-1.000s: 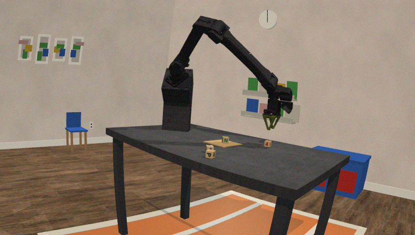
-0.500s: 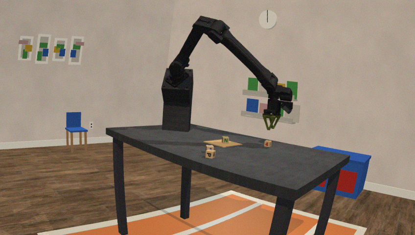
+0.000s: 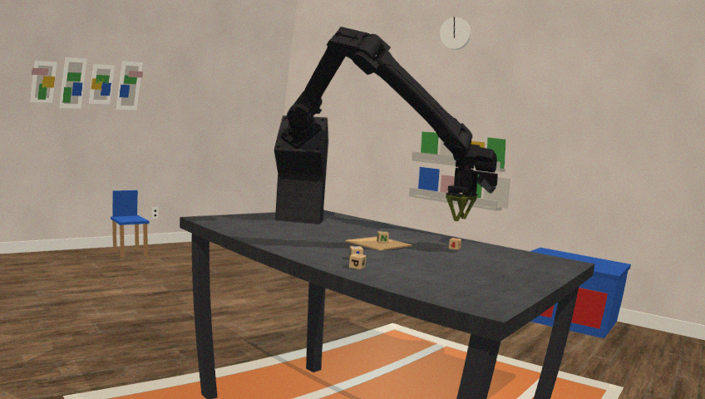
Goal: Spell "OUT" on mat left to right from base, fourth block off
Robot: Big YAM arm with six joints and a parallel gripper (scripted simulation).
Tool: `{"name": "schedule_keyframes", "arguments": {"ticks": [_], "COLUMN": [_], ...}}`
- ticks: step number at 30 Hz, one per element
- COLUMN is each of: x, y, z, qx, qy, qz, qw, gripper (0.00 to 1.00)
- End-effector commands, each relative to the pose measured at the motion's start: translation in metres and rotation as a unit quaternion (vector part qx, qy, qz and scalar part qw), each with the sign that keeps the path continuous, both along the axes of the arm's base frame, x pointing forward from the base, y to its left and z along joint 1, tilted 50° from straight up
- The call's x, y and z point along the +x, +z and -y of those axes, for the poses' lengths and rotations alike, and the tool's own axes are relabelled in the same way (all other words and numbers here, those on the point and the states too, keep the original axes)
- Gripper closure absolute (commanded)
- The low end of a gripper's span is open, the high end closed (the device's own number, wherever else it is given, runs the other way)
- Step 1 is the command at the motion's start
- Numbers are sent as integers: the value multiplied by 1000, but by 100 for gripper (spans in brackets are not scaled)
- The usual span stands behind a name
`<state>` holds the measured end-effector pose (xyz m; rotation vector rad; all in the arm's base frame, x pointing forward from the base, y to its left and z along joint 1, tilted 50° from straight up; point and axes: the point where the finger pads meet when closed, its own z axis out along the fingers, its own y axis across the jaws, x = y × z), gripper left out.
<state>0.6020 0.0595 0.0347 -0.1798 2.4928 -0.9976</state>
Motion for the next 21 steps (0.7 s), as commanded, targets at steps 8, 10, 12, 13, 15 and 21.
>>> {"name": "schedule_keyframes", "arguments": {"ticks": [8, 10, 12, 13, 15, 21], "x": [17, 18, 16, 17, 19, 23], "y": [0, -1, -4, -5, -6, -12], "z": [8, 9, 11, 11, 13, 19], "qx": [4, 4, 3, 3, 3, 3], "qy": [-2, -2, -2, -2, -2, -2], "qz": [12, 13, 10, 10, 12, 12], "qw": [1000, 1000, 1000, 1000, 1000, 1000], "gripper": [27, 27, 27, 27, 27, 27]}}
